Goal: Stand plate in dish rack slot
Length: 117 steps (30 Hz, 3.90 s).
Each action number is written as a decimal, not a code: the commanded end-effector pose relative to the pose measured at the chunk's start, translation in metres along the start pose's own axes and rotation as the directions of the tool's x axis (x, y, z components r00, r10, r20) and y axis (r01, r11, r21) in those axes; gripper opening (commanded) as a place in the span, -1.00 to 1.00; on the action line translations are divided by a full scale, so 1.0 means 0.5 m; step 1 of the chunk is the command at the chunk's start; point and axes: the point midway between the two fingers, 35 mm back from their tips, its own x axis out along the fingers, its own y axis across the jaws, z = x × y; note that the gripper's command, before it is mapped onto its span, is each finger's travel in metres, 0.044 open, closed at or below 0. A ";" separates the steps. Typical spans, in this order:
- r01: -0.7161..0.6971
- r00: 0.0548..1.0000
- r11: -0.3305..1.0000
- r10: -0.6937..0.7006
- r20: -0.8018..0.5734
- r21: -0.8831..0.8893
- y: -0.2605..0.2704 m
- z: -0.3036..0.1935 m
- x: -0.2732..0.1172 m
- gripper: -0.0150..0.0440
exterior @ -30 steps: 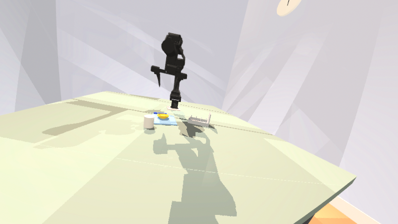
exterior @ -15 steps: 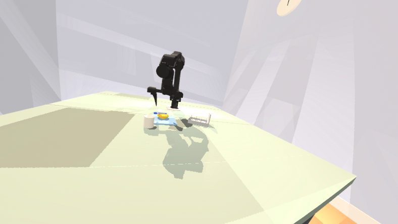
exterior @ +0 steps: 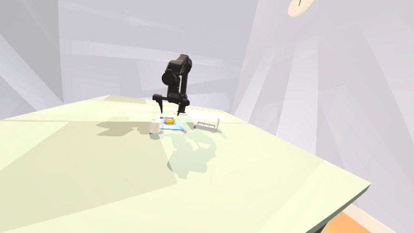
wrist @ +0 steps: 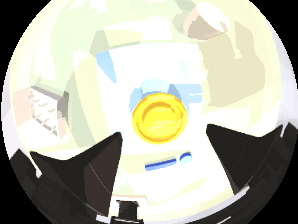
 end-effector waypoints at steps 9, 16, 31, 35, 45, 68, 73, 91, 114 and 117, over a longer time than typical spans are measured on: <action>-0.005 1.000 1.000 0.005 -0.009 -0.003 0.003 -0.003 0.045 0.86; -0.006 1.000 1.000 0.006 -0.009 -0.003 0.004 -0.004 0.068 0.86; -0.006 1.000 1.000 0.006 -0.009 -0.003 0.005 -0.005 0.085 0.74; -0.006 1.000 1.000 0.006 -0.009 -0.003 0.005 -0.005 0.085 0.69; -0.006 1.000 1.000 0.006 -0.009 -0.003 0.005 -0.005 0.085 0.40; -0.005 1.000 1.000 0.005 -0.006 -0.003 -0.007 0.029 -0.085 -0.49; -0.005 1.000 1.000 0.005 -0.005 -0.003 -0.008 0.032 -0.123 -0.49; -0.002 1.000 1.000 0.002 0.003 -0.003 -0.009 0.034 -0.241 -0.49; -0.014 1.000 0.929 0.018 -0.008 0.370 0.269 -0.007 -0.259 -0.49; -0.014 1.000 0.929 0.018 -0.008 0.370 0.269 -0.007 -0.259 -0.49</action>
